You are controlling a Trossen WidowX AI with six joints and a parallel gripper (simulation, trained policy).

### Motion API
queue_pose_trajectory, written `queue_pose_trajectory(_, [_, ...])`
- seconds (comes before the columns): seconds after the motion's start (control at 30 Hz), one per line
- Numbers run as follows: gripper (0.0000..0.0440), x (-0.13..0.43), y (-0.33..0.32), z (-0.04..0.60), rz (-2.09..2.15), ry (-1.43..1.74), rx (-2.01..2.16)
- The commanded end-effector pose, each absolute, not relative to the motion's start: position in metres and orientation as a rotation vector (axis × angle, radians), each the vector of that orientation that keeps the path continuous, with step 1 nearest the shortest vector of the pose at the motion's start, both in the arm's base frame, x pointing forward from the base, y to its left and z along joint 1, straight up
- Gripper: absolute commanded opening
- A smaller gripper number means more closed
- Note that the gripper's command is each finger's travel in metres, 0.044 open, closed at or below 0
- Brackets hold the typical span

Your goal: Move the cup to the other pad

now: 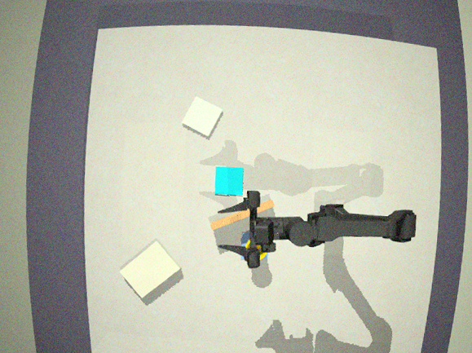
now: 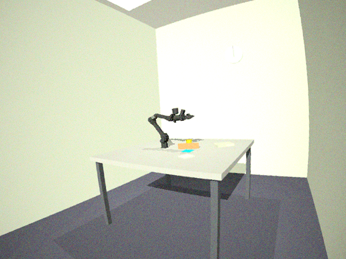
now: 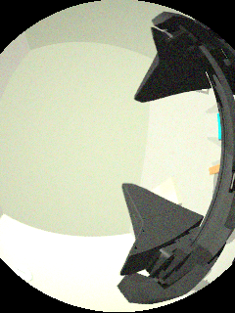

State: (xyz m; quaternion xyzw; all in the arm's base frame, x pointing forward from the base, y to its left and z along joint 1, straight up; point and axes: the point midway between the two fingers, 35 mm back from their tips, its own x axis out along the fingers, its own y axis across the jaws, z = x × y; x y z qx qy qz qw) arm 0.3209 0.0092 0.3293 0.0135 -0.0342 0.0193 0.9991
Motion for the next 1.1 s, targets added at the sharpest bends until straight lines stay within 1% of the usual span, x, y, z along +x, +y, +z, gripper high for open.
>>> queue_pose_trajectory(0.0, [0.0374,0.320,0.010,0.330,0.042,-0.067,0.028])
queue_pose_trajectory(0.3, [0.0138,0.317,0.017,0.330,0.067,-0.010,0.063])
queue_pose_trajectory(0.33, [0.0116,0.317,0.018,0.330,0.069,-0.001,0.070])
queue_pose_trajectory(0.37, [0.0106,0.317,0.019,0.330,0.072,0.009,0.078])
queue_pose_trajectory(0.47, [0.0104,0.317,0.023,0.330,0.083,0.038,0.106])
queue_pose_trajectory(0.77, [0.0126,0.317,0.036,0.332,0.117,0.136,0.210])
queue_pose_trajectory(1.07, [0.0136,0.317,0.050,0.332,0.135,0.249,0.328])
